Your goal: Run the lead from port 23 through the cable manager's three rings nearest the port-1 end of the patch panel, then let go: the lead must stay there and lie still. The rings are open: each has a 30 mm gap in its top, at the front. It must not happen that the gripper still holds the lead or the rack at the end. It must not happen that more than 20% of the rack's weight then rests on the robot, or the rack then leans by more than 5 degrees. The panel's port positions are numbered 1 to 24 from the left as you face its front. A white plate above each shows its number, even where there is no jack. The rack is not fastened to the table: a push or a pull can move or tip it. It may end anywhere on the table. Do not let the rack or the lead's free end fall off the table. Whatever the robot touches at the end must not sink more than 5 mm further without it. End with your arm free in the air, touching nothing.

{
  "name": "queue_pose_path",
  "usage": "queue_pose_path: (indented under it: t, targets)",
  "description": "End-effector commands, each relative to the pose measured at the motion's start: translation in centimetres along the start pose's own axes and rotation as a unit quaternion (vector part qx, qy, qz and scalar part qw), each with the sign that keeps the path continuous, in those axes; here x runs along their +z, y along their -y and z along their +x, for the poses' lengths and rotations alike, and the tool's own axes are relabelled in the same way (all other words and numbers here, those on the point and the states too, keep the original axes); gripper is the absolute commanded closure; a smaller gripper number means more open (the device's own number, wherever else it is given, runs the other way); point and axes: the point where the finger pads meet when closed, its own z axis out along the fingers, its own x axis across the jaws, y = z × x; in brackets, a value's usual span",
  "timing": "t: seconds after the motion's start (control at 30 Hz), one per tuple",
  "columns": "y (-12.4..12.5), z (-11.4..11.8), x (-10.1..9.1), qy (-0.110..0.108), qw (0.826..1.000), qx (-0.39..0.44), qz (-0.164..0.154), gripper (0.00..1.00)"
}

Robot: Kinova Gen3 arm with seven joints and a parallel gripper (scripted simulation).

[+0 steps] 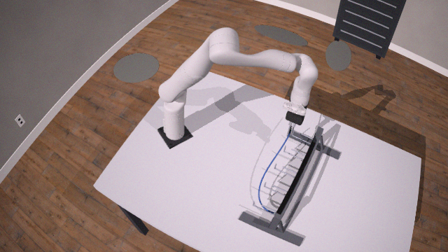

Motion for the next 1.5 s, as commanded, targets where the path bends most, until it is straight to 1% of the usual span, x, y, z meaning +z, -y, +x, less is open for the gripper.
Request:
queue_pose_path:
  t: [0.0, 0.13, 0.3, 1.47]
  targets:
    - [-1.4, -0.4, 0.3, -0.003, 1.0, -0.006, -0.006, 1.0]
    - [-2.0, -1.4, -0.1, -0.003, 1.0, 0.006, -0.006, 1.0]
    - [-2.2, -1.9, -0.4, -0.003, 1.0, 0.012, -0.006, 1.0]
    - [-2.2, -1.9, -0.4, -0.003, 1.0, 0.012, -0.006, 1.0]
